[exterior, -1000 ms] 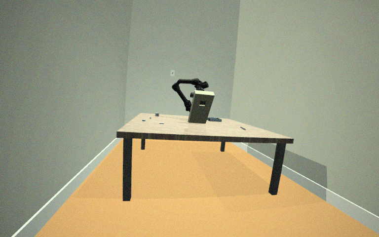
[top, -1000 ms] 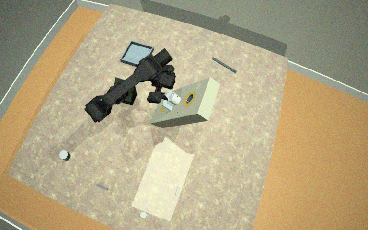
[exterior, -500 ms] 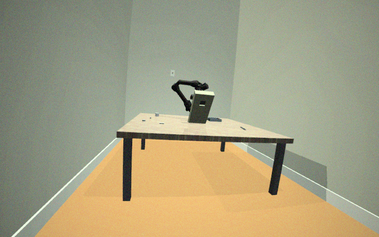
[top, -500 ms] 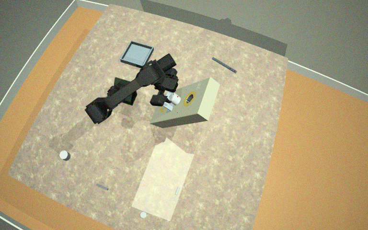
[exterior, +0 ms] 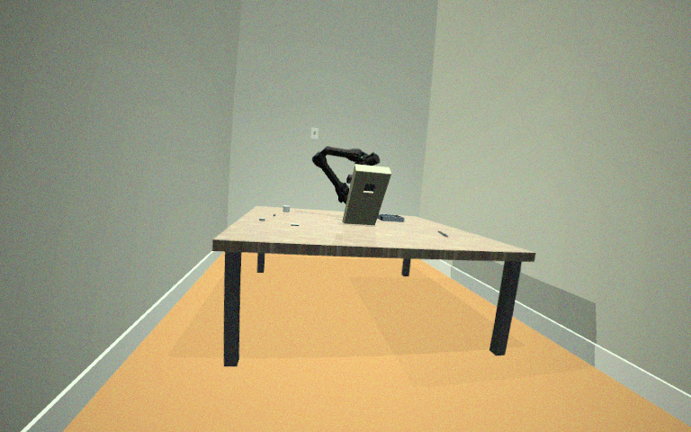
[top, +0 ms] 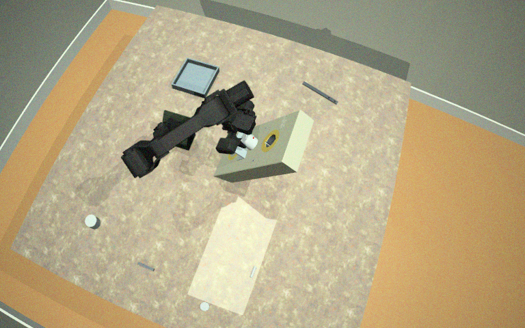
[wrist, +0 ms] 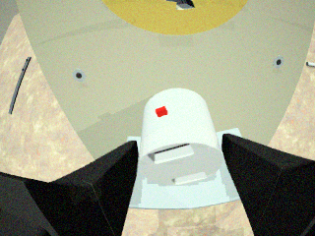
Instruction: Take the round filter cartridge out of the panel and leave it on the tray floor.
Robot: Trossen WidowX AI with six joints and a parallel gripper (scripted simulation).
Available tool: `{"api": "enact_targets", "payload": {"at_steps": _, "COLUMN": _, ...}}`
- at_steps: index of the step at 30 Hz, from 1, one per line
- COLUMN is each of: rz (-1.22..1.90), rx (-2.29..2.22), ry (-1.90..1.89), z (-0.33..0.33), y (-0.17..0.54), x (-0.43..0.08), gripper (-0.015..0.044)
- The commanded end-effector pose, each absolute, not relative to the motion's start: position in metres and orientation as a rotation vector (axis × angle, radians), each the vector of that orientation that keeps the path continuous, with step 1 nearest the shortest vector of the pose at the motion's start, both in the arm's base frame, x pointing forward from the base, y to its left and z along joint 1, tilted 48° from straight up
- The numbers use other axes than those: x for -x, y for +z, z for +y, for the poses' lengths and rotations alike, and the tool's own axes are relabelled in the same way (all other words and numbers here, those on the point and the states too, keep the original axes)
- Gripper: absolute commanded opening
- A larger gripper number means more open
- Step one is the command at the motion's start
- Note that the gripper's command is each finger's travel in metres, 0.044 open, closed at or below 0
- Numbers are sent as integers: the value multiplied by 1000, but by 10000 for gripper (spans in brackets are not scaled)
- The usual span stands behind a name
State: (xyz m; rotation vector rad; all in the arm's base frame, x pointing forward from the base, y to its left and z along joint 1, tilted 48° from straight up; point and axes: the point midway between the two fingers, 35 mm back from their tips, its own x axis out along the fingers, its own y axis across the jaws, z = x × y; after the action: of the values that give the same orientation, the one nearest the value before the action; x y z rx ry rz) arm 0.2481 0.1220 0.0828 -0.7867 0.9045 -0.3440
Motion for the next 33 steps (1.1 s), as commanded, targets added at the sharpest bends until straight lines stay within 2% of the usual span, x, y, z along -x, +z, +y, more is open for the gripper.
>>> {"api": "enact_targets", "payload": {"at_steps": 1, "rz": 905, "rx": 785, "ry": -345, "z": 122, "y": 83, "x": -248, "gripper": 219}}
{"api": "enact_targets", "payload": {"at_steps": 6, "rz": 905, "rx": 785, "ry": -345, "z": 122, "y": 83, "x": -248, "gripper": 186}}
{"api": "enact_targets", "payload": {"at_steps": 13, "rz": 905, "rx": 785, "ry": -344, "z": 128, "y": 88, "x": -252, "gripper": 2}}
{"api": "enact_targets", "payload": {"at_steps": 21, "rz": 906, "rx": 784, "ry": -341, "z": 141, "y": 99, "x": -259, "gripper": 0}}
{"api": "enact_targets", "payload": {"at_steps": 33, "rz": 914, "rx": 782, "ry": -333, "z": 179, "y": 130, "x": -230, "gripper": 0}}
